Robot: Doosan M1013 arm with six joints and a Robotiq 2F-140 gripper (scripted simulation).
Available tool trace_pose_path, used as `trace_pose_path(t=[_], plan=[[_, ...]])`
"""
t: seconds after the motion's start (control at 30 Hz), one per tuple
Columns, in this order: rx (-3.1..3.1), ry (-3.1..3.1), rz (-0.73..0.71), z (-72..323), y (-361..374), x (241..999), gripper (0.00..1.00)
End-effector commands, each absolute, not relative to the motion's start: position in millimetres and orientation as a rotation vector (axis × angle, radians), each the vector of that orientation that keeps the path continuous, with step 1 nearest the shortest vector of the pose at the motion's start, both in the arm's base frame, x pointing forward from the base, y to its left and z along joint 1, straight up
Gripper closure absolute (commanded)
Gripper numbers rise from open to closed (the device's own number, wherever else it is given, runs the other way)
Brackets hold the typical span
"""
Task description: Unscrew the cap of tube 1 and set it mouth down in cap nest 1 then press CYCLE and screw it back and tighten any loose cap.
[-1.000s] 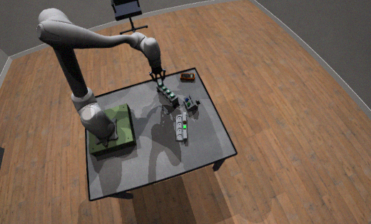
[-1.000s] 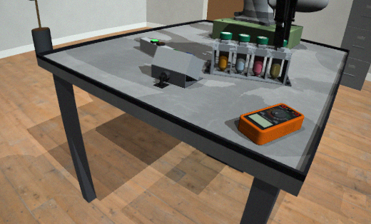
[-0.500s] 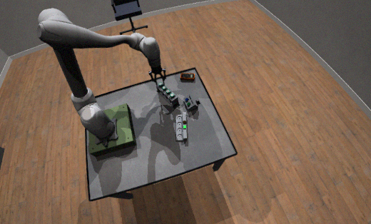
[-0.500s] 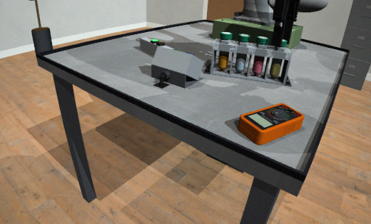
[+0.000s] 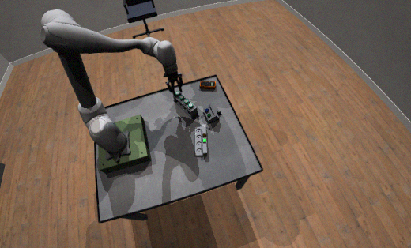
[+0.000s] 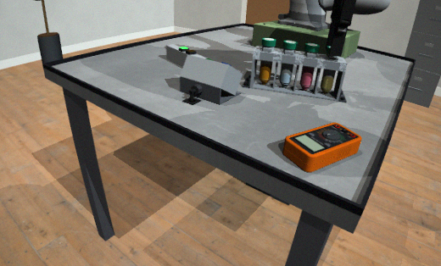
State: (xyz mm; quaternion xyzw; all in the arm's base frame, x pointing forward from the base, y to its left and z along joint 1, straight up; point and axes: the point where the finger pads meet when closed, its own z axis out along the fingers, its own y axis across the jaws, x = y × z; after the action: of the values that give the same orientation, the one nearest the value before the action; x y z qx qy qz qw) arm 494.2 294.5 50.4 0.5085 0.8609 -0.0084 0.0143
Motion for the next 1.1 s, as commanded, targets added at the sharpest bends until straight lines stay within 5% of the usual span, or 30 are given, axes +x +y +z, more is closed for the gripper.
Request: trace_pose_path(t=[0.0,0.4,0.43,1.07], plan=[[1.207,2.897,-0.006,51.0,294.7,494.3,0.59],[0.914,3.005,-0.004,51.0,294.7,494.3,0.59],[0.914,3.005,-0.004,51.0,294.8,494.3,0.70],[1.281,2.868,-0.004,51.0,294.7,494.3,0.70]])
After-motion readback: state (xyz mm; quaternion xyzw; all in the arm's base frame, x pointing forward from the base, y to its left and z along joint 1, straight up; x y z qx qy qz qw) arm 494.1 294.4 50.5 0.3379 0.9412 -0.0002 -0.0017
